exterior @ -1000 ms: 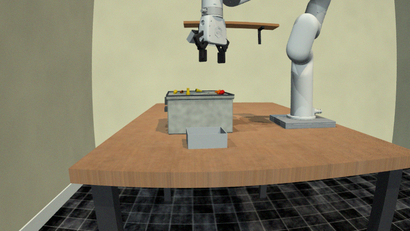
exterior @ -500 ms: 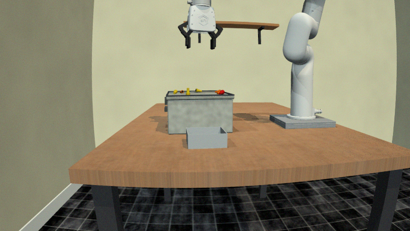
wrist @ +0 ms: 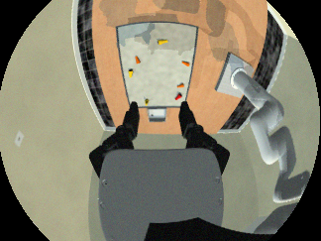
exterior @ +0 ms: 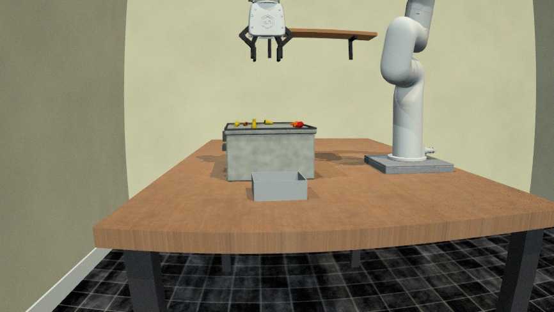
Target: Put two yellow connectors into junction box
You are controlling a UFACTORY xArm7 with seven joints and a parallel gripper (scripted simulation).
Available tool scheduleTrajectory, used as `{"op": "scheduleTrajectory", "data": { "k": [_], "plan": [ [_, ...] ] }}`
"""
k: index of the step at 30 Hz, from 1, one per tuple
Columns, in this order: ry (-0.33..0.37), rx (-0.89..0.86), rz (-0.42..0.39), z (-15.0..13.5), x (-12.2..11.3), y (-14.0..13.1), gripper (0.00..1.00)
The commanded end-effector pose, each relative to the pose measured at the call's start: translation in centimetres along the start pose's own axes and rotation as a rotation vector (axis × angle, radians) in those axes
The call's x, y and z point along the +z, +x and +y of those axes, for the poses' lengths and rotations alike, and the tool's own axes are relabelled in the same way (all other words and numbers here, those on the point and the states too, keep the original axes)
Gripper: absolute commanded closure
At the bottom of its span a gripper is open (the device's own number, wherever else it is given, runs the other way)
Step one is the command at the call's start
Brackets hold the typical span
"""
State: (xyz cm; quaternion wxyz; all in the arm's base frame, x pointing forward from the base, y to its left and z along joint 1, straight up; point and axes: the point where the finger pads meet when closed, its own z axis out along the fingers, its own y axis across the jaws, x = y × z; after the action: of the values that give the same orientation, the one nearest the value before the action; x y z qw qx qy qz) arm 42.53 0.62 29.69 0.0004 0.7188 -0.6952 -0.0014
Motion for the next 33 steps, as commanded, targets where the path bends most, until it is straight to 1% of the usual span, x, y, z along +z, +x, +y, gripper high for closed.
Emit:
{"op": "scheduleTrajectory", "data": {
  "k": [1, 30, 31, 33],
  "plan": [
    [0.003, 0.003, 0.001, -0.11, -0.19, 0.07, 1.00],
    [0.003, 0.003, 0.001, -0.11, -0.19, 0.07, 1.00],
    [0.003, 0.000, 0.001, -0.13, -0.15, 0.05, 0.71],
    [-0.001, -0.070, 0.006, -0.55, 0.68, -0.41, 0.71]
  ]
}}
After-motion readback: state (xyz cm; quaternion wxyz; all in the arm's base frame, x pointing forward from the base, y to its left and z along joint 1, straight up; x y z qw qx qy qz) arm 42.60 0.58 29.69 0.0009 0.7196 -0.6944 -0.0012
